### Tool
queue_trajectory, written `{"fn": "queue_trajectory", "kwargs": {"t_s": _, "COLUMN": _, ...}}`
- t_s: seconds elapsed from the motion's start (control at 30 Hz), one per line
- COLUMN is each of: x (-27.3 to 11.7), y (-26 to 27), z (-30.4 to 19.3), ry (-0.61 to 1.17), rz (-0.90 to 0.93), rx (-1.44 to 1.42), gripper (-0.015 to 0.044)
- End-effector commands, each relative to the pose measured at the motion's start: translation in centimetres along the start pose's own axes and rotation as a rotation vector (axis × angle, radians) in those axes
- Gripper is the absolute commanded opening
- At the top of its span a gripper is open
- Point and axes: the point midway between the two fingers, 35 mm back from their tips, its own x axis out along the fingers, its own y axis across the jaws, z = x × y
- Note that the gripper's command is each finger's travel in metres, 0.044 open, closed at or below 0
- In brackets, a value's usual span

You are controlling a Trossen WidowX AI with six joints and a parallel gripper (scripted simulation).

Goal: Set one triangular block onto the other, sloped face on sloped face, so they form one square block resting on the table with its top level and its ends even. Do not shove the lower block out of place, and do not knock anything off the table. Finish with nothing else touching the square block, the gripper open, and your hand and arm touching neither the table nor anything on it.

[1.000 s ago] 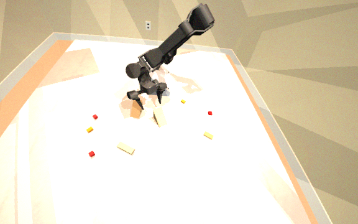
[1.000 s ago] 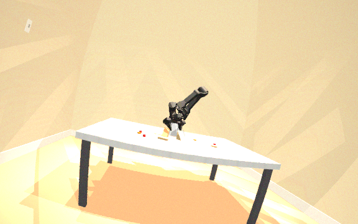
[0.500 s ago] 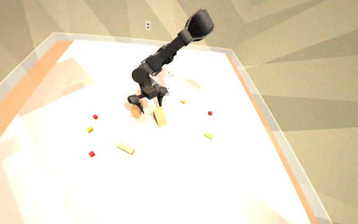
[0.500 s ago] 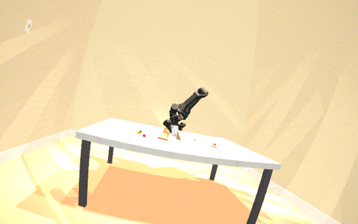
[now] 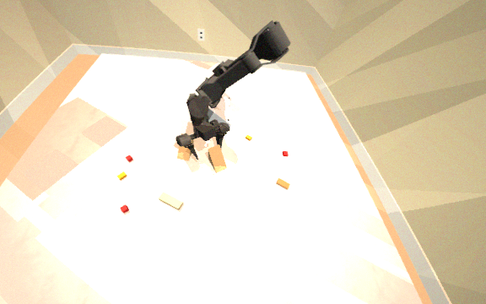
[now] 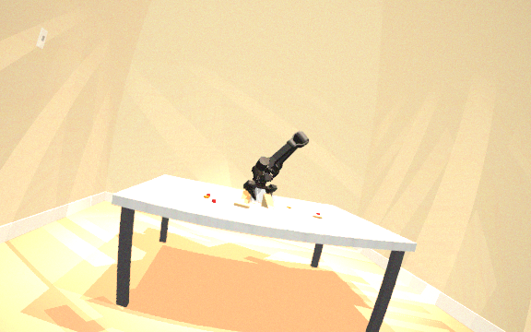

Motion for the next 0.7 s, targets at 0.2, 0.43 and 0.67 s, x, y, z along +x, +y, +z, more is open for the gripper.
{"fn": "queue_trajectory", "kwargs": {"t_s": 0.2, "x": 1.2, "y": 0.4, "z": 0.3, "ry": -0.016, "rz": 0.001, "rx": 0.01, "gripper": 0.044}}
{"fn": "queue_trajectory", "kwargs": {"t_s": 0.43, "x": 2.0, "y": 1.0, "z": 0.6, "ry": -0.035, "rz": 0.01, "rx": 0.014, "gripper": 0.044}}
{"fn": "queue_trajectory", "kwargs": {"t_s": 0.67, "x": 2.7, "y": 1.7, "z": 0.9, "ry": -0.056, "rz": 0.023, "rx": 0.02, "gripper": 0.044}}
